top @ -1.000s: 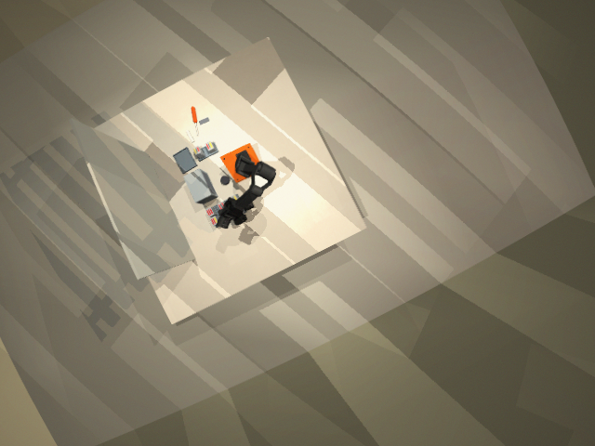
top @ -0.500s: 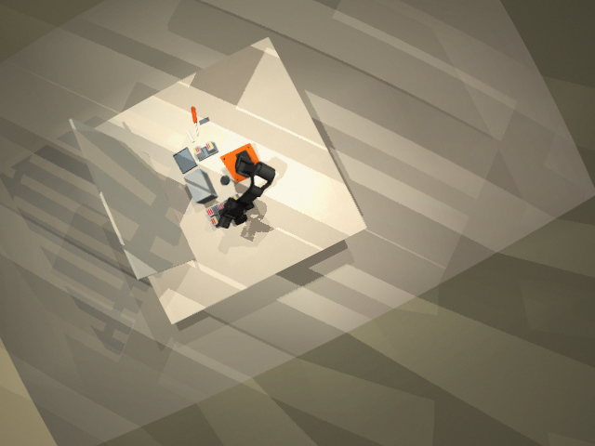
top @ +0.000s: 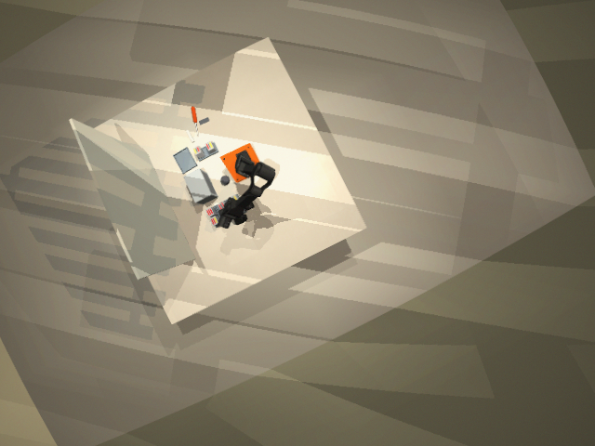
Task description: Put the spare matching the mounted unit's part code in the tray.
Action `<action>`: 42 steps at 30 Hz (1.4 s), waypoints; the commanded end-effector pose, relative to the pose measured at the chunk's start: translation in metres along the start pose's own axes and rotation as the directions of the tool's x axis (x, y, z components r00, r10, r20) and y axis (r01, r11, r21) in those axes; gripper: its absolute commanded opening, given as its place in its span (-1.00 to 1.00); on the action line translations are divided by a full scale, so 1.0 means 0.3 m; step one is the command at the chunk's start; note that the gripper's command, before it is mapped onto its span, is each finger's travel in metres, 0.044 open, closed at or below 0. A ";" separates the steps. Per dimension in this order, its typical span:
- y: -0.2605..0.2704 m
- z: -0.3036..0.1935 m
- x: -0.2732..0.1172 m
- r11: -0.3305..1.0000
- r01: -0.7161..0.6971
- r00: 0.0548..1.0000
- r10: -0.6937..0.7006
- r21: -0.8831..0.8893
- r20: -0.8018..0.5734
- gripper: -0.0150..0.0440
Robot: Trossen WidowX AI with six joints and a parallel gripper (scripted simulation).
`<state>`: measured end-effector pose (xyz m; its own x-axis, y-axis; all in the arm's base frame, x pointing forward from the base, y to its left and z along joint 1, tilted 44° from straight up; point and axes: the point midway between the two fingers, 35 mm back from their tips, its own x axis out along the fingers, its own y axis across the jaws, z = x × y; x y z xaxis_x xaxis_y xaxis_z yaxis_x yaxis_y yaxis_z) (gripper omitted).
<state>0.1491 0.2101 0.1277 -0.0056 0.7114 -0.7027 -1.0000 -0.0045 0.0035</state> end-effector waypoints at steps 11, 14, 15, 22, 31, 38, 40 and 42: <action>0.000 0.000 0.000 1.000 0.000 1.000 0.000 0.000 0.000 0.35; 0.000 0.000 0.000 1.000 0.000 1.000 0.000 0.000 0.000 0.08; 0.000 0.000 0.000 1.000 0.000 1.000 0.000 0.000 0.000 0.06; 0.000 0.000 0.000 1.000 0.000 1.000 0.000 0.000 0.000 -0.17; 0.000 0.000 0.000 1.000 0.000 1.000 0.000 0.000 0.000 -0.49; -0.011 -0.004 -0.053 1.000 0.001 1.000 -0.001 -0.001 -0.009 -0.49; -0.015 -0.005 -0.083 1.000 0.001 1.000 -0.001 -0.001 -0.012 -0.49; -0.016 -0.006 -0.115 1.000 0.001 1.000 -0.001 -0.001 -0.015 -0.49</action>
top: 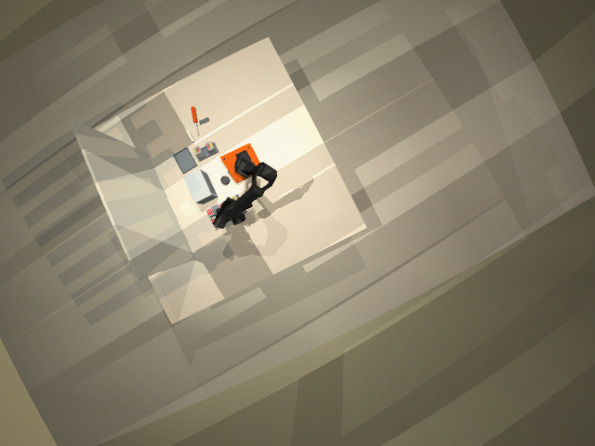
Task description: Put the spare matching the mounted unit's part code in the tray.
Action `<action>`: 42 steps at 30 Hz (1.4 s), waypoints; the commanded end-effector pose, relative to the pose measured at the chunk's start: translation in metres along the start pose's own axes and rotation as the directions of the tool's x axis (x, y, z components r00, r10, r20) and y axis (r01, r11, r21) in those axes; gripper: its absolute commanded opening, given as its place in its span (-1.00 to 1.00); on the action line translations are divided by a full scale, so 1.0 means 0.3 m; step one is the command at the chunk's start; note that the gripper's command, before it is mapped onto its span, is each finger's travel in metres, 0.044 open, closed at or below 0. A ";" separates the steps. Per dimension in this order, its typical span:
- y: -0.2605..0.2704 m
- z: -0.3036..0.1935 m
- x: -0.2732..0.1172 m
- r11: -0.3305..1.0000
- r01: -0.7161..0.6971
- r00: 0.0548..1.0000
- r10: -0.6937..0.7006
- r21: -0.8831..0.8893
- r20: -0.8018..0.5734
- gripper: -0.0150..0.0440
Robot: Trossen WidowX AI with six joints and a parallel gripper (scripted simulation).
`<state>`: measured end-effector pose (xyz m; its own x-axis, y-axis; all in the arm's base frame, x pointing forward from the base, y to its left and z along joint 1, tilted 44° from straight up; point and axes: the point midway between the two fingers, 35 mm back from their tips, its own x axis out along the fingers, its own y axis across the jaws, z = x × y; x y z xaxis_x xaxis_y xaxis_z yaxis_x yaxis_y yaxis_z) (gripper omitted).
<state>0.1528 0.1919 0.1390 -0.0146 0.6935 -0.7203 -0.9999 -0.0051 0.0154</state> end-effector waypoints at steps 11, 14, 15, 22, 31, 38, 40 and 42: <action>0.011 0.008 -0.194 1.000 0.012 1.000 -0.012 -0.004 0.014 -0.49; 0.011 0.008 -0.194 1.000 0.012 1.000 -0.012 -0.004 0.014 -0.49; 0.011 0.008 -0.194 1.000 0.012 1.000 -0.012 -0.004 0.014 -0.49; 0.002 0.009 -0.265 1.000 0.019 1.000 -0.019 0.012 0.000 -0.49; 0.012 0.026 -0.398 0.999 0.038 0.999 -0.038 0.028 0.002 -0.49; -0.003 0.026 -0.437 0.998 0.045 0.999 -0.045 0.033 0.000 -0.49; -0.033 0.015 -0.442 0.998 0.047 0.999 -0.047 0.033 -0.007 -0.49; -0.062 0.004 -0.447 0.998 0.049 0.999 -0.049 0.033 -0.014 -0.49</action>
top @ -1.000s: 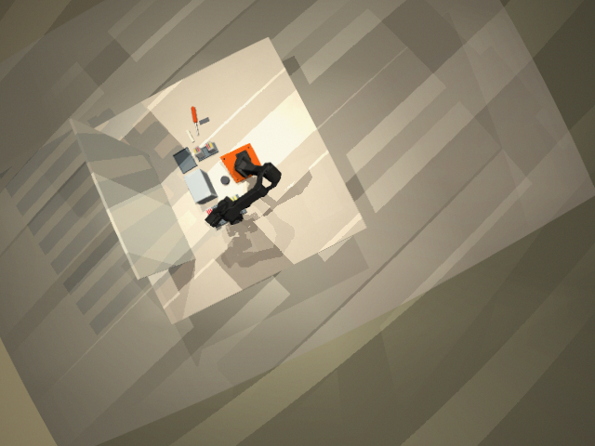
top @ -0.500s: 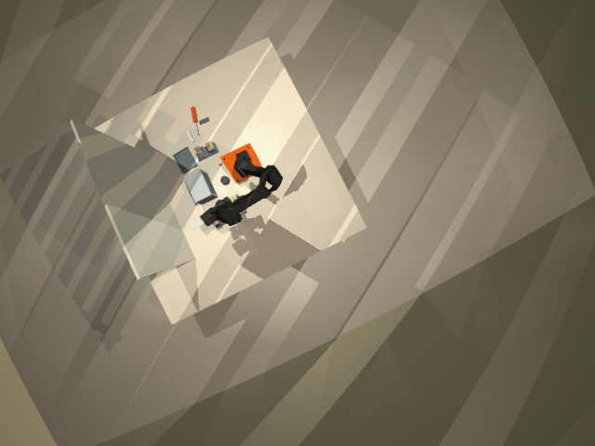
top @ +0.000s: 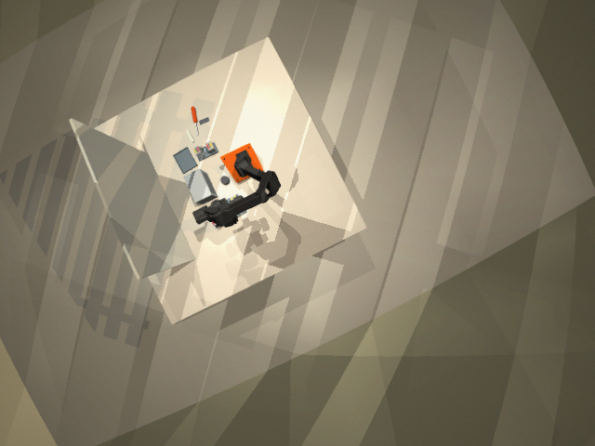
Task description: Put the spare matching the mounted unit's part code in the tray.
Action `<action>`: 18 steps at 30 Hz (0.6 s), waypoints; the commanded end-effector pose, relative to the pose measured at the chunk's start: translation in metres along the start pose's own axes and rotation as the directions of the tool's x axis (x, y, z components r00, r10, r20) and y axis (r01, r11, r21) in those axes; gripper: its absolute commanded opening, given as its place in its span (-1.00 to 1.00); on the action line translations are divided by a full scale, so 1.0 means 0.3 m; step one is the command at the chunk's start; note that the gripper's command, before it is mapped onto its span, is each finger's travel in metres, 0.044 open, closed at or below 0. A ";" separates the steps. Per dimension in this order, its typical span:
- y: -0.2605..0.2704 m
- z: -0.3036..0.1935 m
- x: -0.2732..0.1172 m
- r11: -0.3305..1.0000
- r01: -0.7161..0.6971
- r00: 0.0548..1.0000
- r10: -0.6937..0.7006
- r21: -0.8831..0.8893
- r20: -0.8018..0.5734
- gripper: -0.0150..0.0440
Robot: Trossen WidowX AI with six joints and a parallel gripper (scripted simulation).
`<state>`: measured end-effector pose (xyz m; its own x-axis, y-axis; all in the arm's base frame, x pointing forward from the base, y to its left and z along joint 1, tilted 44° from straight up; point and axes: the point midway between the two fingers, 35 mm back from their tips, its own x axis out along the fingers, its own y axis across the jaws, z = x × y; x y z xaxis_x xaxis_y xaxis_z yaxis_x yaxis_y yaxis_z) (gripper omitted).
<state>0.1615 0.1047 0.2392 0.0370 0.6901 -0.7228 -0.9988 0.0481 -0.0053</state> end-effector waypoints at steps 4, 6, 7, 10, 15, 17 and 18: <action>-0.101 -0.043 -0.010 1.000 0.001 1.000 -0.001 0.010 -0.022 -0.49; -0.132 -0.059 -0.014 1.000 0.005 1.000 -0.004 0.010 -0.029 -0.49; -0.148 -0.067 -0.016 1.000 0.006 0.999 -0.006 0.011 -0.032 -0.49; -0.193 -0.095 -0.022 1.000 0.011 0.999 -0.010 0.012 -0.042 -0.49; -0.267 -0.147 -0.031 1.000 0.017 0.998 -0.016 0.013 -0.057 -0.49; -0.296 -0.170 -0.035 1.000 0.019 0.998 -0.018 0.014 -0.063 -0.49; -0.309 -0.181 -0.037 1.000 0.019 0.998 -0.018 0.014 -0.065 -0.49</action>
<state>0.2408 0.0629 0.2164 0.0520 0.6499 -0.7582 -0.9977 0.0669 -0.0111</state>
